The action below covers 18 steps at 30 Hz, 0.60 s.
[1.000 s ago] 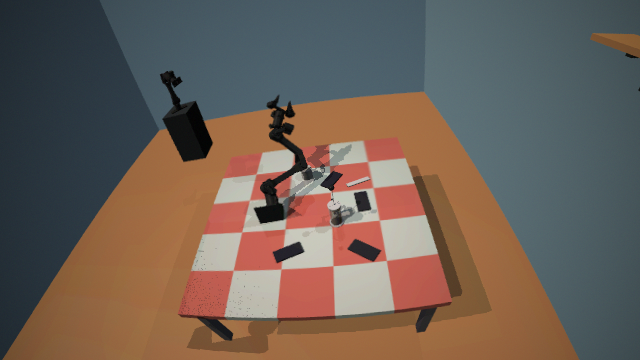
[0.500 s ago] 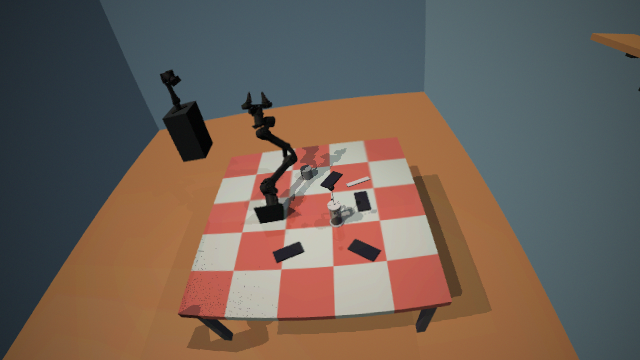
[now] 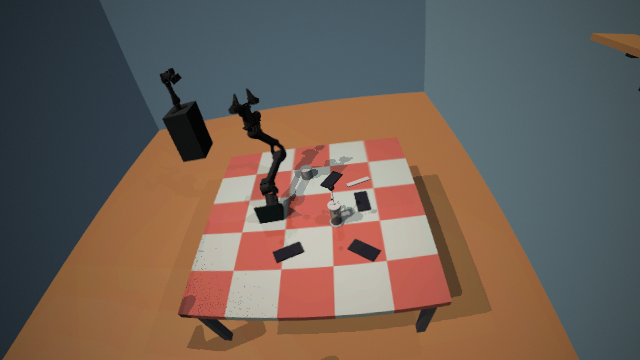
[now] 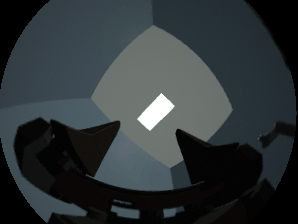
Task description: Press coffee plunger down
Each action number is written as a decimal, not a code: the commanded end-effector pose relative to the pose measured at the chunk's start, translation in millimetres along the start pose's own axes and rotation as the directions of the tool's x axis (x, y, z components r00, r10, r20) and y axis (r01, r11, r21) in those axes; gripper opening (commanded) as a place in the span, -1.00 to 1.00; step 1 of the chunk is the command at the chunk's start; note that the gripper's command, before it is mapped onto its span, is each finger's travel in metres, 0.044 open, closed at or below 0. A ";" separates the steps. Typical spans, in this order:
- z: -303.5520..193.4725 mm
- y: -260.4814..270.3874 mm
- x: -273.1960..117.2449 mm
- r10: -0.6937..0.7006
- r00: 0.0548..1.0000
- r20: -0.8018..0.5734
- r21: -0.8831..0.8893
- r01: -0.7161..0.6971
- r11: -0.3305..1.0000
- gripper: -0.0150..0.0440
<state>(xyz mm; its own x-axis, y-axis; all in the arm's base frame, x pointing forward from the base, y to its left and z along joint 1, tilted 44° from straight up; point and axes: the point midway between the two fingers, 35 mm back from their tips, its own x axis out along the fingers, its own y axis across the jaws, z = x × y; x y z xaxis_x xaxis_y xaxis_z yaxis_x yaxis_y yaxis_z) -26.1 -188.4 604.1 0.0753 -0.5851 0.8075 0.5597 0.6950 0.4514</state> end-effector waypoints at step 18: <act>-176.4 -113.9 -1.4 -0.204 0.827 -0.523 0.017 0.250 0.968 1.00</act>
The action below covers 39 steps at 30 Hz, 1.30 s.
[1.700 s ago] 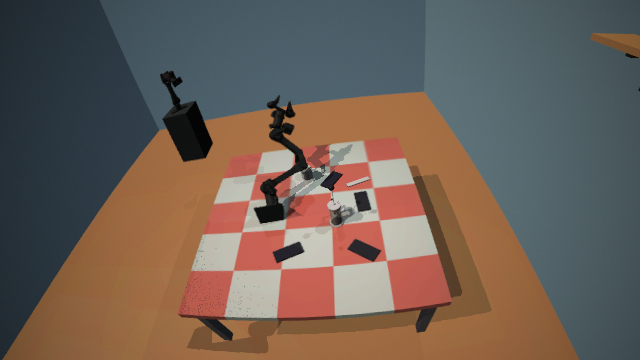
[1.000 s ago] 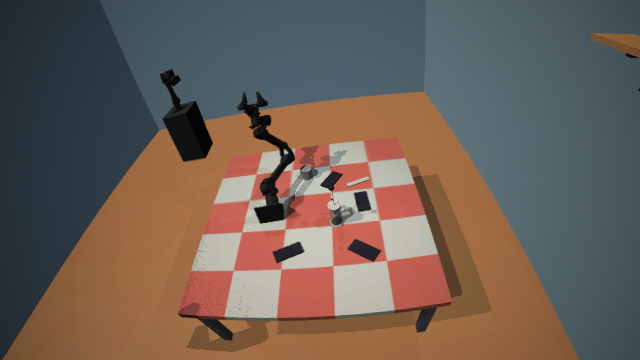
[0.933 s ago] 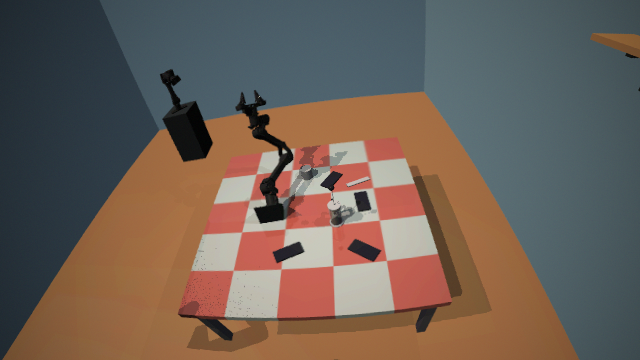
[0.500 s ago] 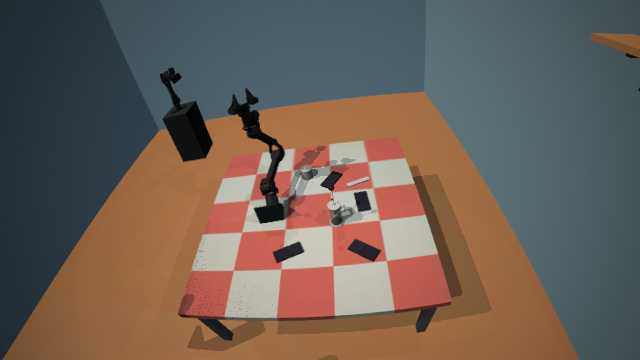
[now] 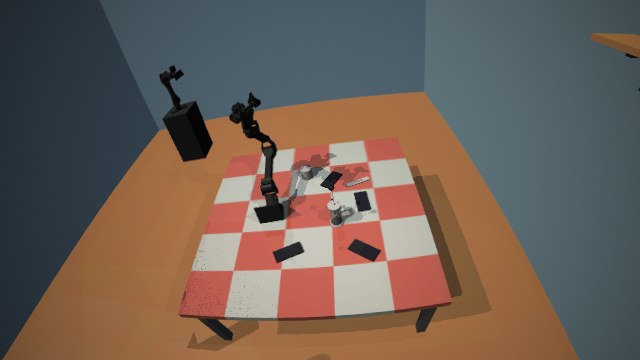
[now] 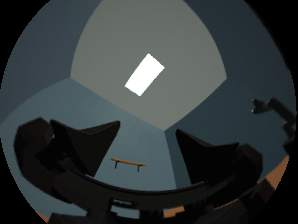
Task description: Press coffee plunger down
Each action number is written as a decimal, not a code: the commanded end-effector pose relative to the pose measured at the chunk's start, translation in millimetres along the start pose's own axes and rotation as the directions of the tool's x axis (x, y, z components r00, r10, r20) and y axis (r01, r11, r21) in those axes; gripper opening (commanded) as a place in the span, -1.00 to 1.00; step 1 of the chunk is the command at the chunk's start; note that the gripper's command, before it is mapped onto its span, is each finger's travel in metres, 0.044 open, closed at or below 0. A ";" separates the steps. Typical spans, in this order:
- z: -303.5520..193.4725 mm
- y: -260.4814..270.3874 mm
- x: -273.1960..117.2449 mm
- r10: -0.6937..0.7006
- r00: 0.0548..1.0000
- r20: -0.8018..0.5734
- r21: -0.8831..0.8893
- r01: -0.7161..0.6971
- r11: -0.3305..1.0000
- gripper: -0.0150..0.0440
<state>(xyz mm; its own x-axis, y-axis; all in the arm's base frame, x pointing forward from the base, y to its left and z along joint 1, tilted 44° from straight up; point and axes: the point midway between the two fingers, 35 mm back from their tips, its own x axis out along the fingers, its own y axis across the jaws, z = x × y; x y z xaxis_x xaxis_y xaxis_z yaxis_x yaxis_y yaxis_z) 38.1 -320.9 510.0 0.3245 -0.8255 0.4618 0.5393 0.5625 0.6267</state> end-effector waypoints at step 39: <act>-471.7 -53.3 -171.2 0.165 -0.176 -0.971 0.198 -0.196 0.960 1.00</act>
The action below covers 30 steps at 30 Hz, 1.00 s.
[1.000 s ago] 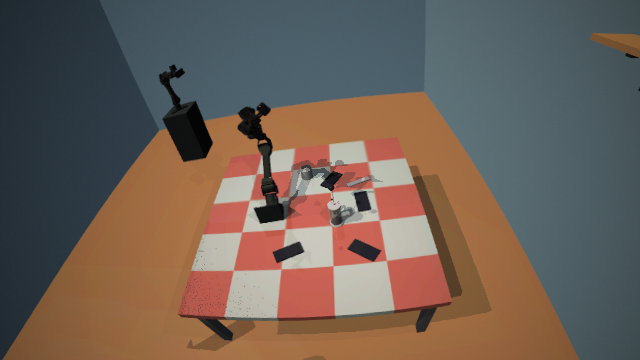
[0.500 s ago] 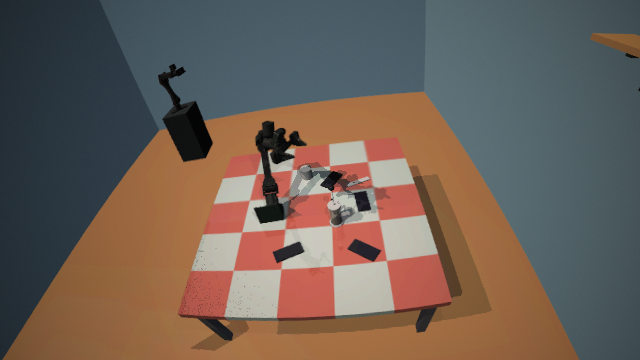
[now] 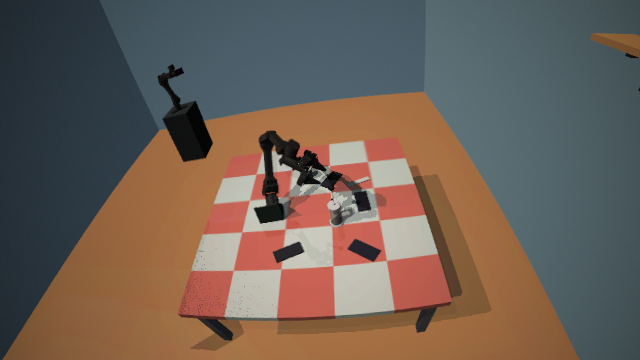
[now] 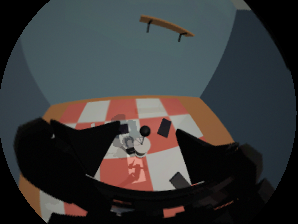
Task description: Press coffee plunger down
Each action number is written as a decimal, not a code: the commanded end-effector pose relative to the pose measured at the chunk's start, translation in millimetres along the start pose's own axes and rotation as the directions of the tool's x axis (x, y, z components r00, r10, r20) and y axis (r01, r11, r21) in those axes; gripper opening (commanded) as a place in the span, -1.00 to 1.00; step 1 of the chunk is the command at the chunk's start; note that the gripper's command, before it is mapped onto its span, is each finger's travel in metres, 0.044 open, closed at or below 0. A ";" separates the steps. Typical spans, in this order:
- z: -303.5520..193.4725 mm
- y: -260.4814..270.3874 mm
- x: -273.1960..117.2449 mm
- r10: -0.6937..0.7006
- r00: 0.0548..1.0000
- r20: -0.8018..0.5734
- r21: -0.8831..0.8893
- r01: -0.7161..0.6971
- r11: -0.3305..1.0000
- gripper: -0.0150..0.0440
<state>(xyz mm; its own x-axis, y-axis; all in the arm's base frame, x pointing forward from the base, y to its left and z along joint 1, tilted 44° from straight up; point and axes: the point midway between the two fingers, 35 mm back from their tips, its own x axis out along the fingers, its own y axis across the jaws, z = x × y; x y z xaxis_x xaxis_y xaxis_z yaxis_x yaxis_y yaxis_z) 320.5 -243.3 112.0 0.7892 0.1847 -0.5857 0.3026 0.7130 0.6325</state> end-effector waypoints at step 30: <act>-39.0 2.9 58.9 0.002 1.000 -0.006 0.003 -0.002 1.000 1.00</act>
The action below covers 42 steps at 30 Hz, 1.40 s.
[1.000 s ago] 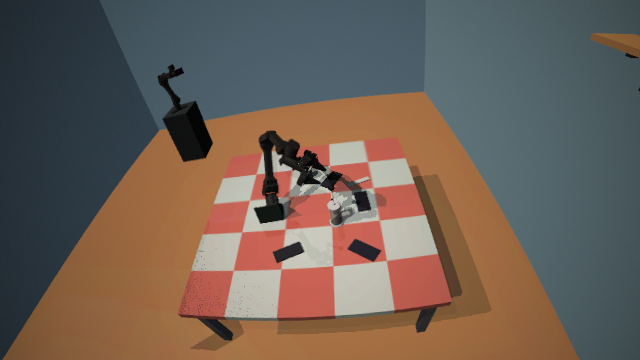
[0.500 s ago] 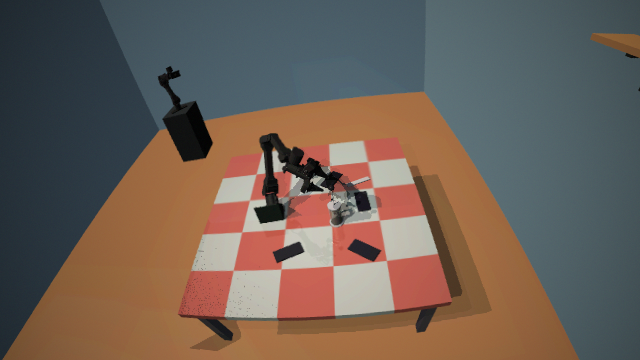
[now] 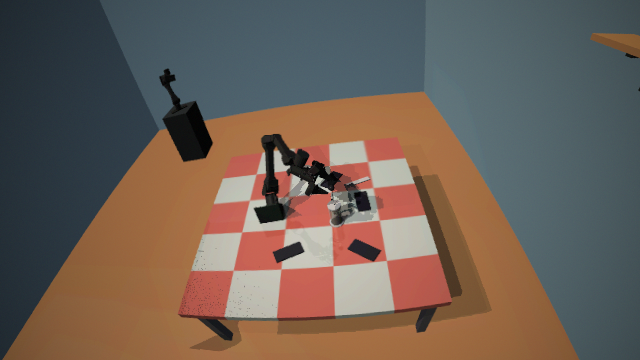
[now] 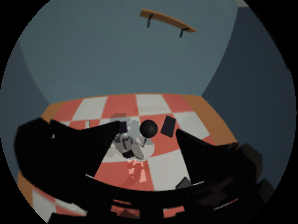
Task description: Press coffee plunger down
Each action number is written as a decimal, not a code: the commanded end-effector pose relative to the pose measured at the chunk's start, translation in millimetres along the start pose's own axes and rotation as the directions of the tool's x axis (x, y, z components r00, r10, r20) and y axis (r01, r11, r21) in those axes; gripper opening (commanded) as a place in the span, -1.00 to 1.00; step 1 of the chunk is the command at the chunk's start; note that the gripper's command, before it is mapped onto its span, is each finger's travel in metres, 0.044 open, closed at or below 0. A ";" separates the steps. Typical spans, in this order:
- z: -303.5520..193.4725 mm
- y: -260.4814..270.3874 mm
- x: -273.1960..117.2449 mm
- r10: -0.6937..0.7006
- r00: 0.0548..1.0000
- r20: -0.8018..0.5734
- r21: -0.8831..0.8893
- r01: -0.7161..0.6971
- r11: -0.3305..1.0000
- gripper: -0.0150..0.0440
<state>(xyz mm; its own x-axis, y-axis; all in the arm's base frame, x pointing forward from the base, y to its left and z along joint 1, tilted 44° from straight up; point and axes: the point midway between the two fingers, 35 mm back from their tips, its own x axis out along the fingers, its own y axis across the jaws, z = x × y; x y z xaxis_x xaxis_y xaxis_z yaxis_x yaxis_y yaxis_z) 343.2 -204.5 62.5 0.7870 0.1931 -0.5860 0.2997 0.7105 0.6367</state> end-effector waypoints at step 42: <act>-17.0 -1.6 24.9 -0.003 1.000 0.000 0.000 0.003 1.000 -0.08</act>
<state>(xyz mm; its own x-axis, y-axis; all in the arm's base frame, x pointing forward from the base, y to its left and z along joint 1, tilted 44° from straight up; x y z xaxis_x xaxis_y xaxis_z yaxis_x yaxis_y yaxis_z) 353.7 -198.5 49.8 0.8007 0.1780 -0.5720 0.2957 0.7130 0.6358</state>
